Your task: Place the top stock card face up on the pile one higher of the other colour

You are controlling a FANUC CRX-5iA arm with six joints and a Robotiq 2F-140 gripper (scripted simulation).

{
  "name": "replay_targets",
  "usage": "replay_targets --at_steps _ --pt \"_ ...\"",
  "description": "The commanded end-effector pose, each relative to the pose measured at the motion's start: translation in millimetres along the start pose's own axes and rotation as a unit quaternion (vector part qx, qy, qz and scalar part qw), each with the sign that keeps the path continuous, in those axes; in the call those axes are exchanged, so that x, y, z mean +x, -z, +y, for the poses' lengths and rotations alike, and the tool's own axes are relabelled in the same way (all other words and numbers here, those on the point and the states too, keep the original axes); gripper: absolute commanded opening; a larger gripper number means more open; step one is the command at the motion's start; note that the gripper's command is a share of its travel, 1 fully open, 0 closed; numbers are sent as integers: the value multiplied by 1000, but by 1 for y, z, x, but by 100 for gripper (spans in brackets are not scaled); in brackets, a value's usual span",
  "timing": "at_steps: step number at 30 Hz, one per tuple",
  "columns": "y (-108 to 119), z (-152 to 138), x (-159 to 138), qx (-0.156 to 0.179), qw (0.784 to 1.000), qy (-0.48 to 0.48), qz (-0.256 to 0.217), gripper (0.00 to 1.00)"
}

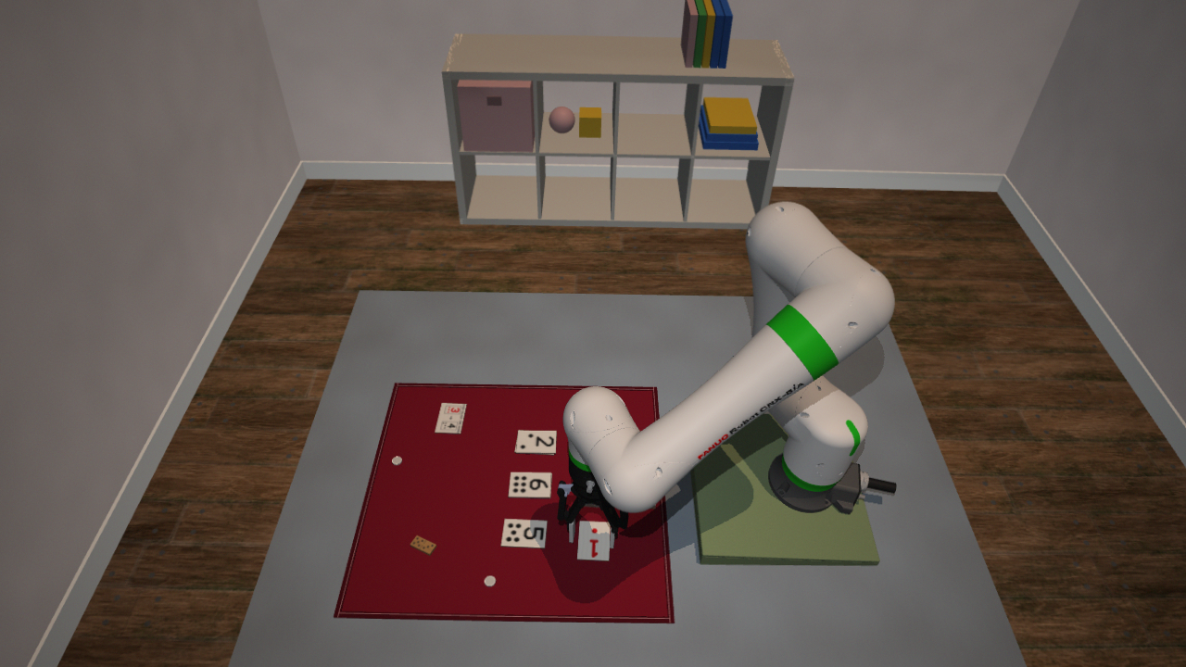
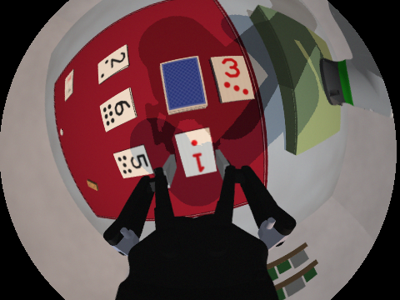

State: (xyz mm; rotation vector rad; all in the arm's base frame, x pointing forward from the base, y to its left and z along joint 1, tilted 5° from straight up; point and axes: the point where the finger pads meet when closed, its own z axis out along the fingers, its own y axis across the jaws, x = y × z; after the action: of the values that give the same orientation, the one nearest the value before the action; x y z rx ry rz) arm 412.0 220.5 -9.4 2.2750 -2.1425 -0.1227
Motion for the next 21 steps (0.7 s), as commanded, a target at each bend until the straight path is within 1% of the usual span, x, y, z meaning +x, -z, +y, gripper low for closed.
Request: replay_targets --at_steps 1,21 --pt "0 0 0 0 1000 0 0 50" --pt "-8 0 0 0 1000 0 0 50"
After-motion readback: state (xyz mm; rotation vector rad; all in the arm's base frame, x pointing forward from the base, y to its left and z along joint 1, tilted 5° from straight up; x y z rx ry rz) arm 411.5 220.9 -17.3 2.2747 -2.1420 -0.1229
